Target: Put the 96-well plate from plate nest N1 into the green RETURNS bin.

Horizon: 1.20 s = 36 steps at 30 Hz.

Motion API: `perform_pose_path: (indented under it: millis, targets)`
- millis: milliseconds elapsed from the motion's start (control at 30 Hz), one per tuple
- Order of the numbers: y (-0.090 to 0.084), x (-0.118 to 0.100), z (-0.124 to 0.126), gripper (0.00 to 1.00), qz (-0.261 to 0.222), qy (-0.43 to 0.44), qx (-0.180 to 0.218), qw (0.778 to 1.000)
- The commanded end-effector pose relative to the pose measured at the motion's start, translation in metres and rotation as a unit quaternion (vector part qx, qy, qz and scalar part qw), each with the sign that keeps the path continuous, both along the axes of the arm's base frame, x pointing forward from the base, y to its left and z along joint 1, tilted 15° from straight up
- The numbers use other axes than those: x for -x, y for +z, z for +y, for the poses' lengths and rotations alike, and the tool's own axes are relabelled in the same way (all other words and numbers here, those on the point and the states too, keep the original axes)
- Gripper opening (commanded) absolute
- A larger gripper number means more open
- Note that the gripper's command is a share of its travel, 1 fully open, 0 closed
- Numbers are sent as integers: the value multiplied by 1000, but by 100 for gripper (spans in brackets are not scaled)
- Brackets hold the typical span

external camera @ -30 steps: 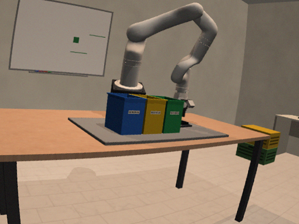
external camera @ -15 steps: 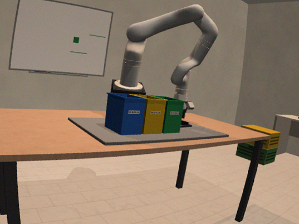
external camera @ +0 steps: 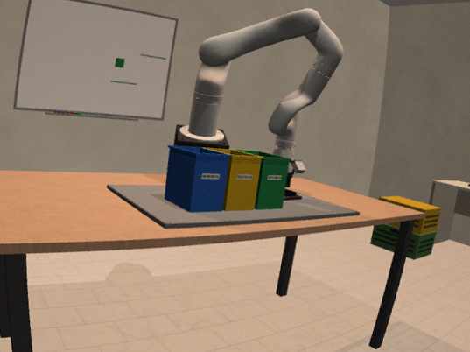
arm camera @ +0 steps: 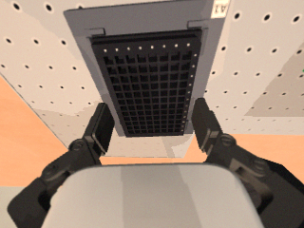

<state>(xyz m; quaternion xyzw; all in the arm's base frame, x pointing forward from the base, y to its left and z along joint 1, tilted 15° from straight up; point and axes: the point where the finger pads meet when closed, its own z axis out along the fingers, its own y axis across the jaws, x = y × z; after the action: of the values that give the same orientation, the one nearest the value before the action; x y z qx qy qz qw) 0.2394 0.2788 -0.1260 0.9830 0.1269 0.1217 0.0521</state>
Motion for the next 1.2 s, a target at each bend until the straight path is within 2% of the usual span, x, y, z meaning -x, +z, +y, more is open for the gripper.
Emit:
perform_pose_path:
  millis: [0, 700, 1167]
  targets:
    - [-2, -1, 0, 100, 0, 0, 0, 1000]
    - [-14, -4, -1, 100, 0, 0, 0, 1000]
    - [-14, -4, -1, 100, 0, 0, 0, 1000]
